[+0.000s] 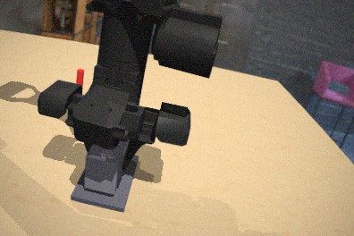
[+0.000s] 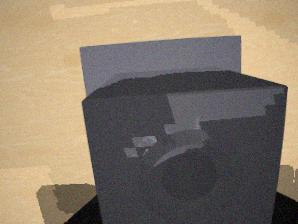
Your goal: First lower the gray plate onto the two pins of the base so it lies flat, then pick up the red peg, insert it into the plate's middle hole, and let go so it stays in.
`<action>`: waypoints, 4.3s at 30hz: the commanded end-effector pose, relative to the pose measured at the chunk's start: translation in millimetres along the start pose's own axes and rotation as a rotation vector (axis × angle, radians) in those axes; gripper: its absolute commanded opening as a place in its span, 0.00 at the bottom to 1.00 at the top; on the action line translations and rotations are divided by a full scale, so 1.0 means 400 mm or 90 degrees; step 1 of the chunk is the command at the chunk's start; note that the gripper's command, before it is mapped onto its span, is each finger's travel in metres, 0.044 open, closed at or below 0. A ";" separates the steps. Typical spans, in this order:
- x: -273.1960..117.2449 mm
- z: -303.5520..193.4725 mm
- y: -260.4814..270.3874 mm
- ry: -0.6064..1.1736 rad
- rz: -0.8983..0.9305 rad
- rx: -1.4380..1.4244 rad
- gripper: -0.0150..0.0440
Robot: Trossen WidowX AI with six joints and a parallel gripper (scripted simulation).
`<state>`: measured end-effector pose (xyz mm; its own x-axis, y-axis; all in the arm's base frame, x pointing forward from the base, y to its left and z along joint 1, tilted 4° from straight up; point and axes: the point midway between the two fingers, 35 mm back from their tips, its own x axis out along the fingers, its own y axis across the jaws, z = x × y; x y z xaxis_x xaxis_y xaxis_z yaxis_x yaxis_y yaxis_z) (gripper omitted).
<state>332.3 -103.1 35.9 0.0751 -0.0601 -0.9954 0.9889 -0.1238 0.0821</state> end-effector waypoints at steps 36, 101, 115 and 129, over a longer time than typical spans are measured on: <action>-0.285 0.003 0.004 0.003 0.003 -0.002 1.00; -0.111 -0.494 -0.290 0.016 0.001 -0.353 1.00; -0.054 -0.494 -0.293 0.015 0.001 -0.353 1.00; -0.044 -0.494 -0.294 0.015 0.001 -0.353 0.56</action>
<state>239.4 108.6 34.4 0.0684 -0.0330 -0.9971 0.9096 0.4126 0.0488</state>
